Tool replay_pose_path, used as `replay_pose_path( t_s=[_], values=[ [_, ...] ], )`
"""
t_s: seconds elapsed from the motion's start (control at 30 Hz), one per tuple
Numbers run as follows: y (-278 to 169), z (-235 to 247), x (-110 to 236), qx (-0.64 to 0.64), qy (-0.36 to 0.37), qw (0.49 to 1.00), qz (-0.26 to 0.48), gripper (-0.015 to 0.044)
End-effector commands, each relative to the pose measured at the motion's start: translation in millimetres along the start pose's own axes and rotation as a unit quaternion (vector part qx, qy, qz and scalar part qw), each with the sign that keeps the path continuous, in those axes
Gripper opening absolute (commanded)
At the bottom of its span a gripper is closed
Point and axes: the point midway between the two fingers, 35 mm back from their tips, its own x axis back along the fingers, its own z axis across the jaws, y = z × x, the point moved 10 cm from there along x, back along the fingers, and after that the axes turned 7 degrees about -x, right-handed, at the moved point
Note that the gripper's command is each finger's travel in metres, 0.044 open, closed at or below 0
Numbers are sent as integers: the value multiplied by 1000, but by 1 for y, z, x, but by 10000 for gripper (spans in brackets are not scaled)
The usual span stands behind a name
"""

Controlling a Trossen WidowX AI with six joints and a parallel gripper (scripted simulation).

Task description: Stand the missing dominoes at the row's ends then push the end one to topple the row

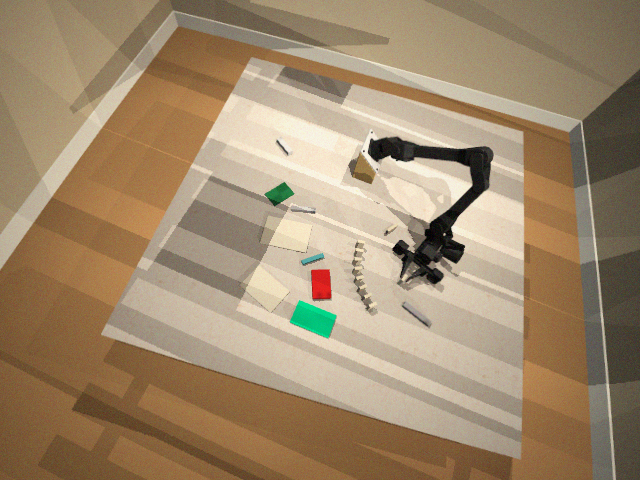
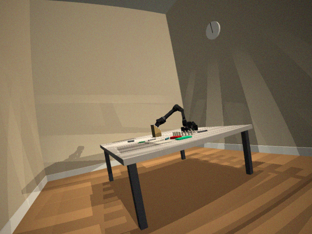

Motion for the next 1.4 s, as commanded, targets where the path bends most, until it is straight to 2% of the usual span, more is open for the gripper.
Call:
replay_pose_path(
  t_s=[0.0, 0.33, 0.5, 0.63, 0.73, 0.83, 0.93, 1.07, 1.23, 1.37],
  values=[
    [0, 0, 0, -4, 0, 1000, -3, 186],
    [2, 1, 0, -4, 0, 1000, -3, 440],
    [48, 6, 1, 0, 1, 1000, -1, 440],
    [50, 6, 0, 5, 0, 1000, 1, 440],
    [61, 9, -17, 66, -12, 998, 21, 440],
    [85, 12, -51, 192, -28, 978, 72, 440],
    [110, 13, -80, 324, -26, 934, 148, 440],
    [131, 19, -104, 477, 30, 831, 284, 440],
    [158, 21, -120, 572, 164, 676, 434, 440],
    [174, 20, -124, 558, 303, 570, 522, 440]
  ],
)
